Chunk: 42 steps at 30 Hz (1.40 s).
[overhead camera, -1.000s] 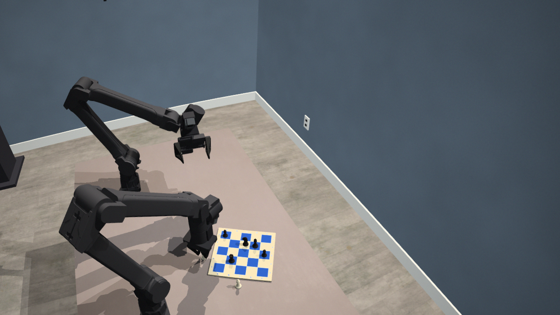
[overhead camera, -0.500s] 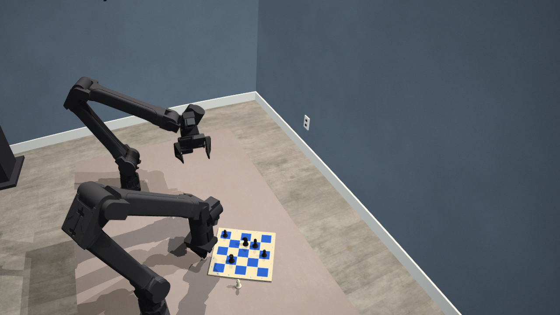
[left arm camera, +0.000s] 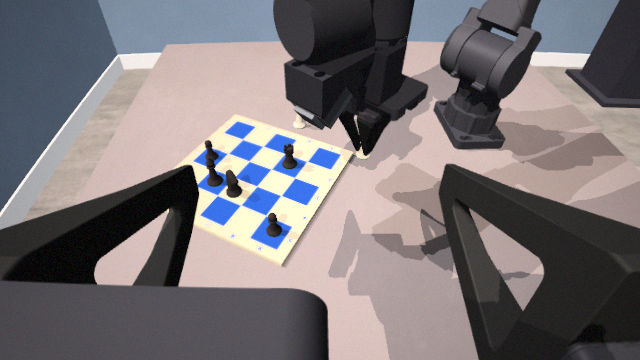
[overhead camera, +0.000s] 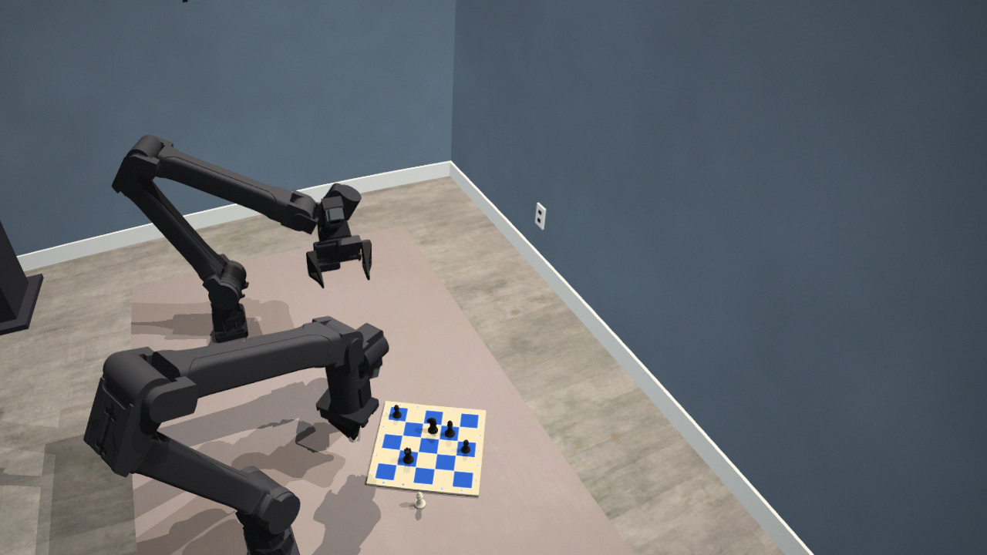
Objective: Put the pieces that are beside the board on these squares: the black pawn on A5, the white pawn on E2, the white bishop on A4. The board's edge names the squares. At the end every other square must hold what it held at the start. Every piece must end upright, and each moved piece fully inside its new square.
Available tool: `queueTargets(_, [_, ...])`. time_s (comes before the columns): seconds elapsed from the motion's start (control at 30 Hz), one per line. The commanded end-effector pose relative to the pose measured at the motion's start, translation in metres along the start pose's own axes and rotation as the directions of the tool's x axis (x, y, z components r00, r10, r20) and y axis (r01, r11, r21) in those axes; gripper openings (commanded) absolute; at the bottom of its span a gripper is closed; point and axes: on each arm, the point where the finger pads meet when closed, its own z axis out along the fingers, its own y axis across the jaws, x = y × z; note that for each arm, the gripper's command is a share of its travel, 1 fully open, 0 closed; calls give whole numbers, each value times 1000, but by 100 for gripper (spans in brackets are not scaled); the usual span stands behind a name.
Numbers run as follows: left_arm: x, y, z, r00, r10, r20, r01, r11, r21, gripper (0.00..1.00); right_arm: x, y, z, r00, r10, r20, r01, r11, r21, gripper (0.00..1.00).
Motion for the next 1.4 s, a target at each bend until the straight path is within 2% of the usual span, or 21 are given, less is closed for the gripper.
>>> queueTargets(0.0, [-20,10,3,999,46,13,-46,999,-1,100,-23,-8,-51,997,-17,73,15,1000,15,3])
queueTargets(0.13, [-30,20,10,999,51,17,-51,999,-8,100,-33,-35,-54,995,-72,64,71,997,20,3])
queueTargets(0.2, [-30,20,10,999,51,17,-51,999,-8,100,-33,-35,-54,995,-72,64,71,997,20,3])
queueTargets(0.47, [-48,54,27,999,29,29,-26,995,-92,100,-65,-146,-40,996,-63,63,60,998,34,3])
queueTargets(0.7, [-58,76,37,999,12,43,-5,987,-159,100,-80,-210,-30,998,-28,58,26,999,33,3])
queueTargets(0.97, [-60,86,45,999,4,44,5,984,-180,100,-83,-223,-26,999,-6,51,4,1000,30,3])
queueTargets(1.07, [-60,89,48,999,0,43,8,983,-182,100,-74,-212,-4,1000,-11,27,10,1000,9,3])
queueTargets(1.27, [-59,92,44,999,-1,43,9,982,-191,100,-76,-210,15,1000,-16,25,16,1000,8,3])
queueTargets(1.37, [-59,92,44,999,8,42,0,981,-192,100,-80,-214,5,999,-16,38,15,1000,19,3])
